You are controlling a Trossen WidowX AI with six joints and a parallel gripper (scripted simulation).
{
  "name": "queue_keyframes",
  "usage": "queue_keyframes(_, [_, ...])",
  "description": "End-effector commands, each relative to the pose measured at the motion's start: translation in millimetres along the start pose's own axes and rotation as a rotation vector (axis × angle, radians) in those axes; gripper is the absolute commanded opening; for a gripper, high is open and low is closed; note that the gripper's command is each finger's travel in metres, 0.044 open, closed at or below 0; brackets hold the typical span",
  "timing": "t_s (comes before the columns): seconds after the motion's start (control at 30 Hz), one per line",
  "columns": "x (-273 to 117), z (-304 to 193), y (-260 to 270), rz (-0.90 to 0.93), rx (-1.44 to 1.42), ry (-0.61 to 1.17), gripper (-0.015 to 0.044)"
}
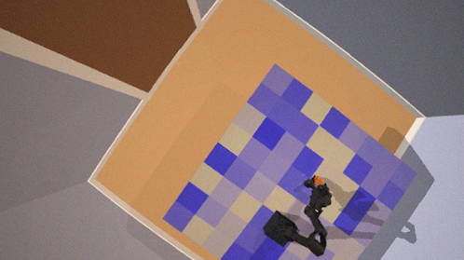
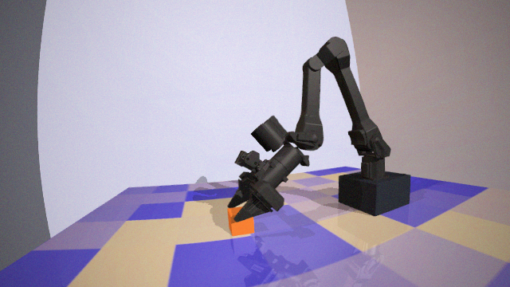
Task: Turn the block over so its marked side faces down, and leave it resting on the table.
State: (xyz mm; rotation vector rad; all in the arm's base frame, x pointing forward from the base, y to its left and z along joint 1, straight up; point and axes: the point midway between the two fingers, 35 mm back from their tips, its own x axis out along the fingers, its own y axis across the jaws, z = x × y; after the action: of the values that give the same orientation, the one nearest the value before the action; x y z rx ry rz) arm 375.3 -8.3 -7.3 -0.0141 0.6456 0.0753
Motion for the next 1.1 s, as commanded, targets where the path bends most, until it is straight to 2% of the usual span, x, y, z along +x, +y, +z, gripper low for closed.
queue_keyframes(0.0, [-43.1, 37.9, -0.2, -0.014, -0.016, 0.217, 0.0440])
queue_keyframes(0.2, [-59.9, 28.9, 2.1, -0.008, -0.012, 0.320, 0.0440])
queue_keyframes(0.8, [-59.5, 29.4, 2.0, -0.008, -0.011, 0.326, 0.0440])
queue_keyframes(1.07, [-46.4, 50.8, 0.5, -0.008, -0.003, 0.567, 0.0440])
